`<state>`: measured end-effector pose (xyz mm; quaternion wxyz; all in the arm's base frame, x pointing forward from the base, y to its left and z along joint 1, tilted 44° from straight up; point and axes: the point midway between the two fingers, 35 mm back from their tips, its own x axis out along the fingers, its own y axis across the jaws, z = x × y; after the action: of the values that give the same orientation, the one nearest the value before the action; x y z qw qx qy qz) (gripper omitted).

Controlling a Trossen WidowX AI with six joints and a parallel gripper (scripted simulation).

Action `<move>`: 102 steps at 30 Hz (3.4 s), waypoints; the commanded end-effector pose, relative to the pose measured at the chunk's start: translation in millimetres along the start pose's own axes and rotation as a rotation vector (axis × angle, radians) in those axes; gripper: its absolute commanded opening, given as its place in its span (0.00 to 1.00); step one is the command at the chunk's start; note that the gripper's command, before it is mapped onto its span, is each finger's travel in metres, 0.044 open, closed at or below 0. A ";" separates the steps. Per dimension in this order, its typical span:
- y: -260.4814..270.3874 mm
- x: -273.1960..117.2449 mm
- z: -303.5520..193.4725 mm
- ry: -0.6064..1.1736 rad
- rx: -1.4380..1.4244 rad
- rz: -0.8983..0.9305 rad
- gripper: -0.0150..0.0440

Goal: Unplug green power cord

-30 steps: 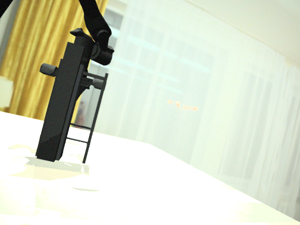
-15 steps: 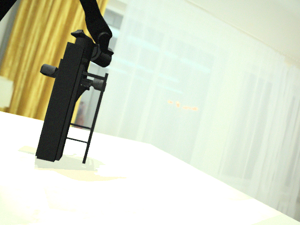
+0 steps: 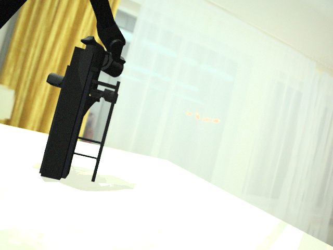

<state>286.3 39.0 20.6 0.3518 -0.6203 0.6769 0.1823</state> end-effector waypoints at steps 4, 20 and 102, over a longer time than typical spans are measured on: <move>0.4 -12.0 30.4 -0.046 -0.011 -0.020 0.25; 0.8 -10.4 23.6 -0.043 -0.012 -0.018 0.53; -0.6 -8.7 18.8 -0.046 -0.011 -0.020 0.25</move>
<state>283.4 32.1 27.0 0.3383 -0.6282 0.6775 0.1789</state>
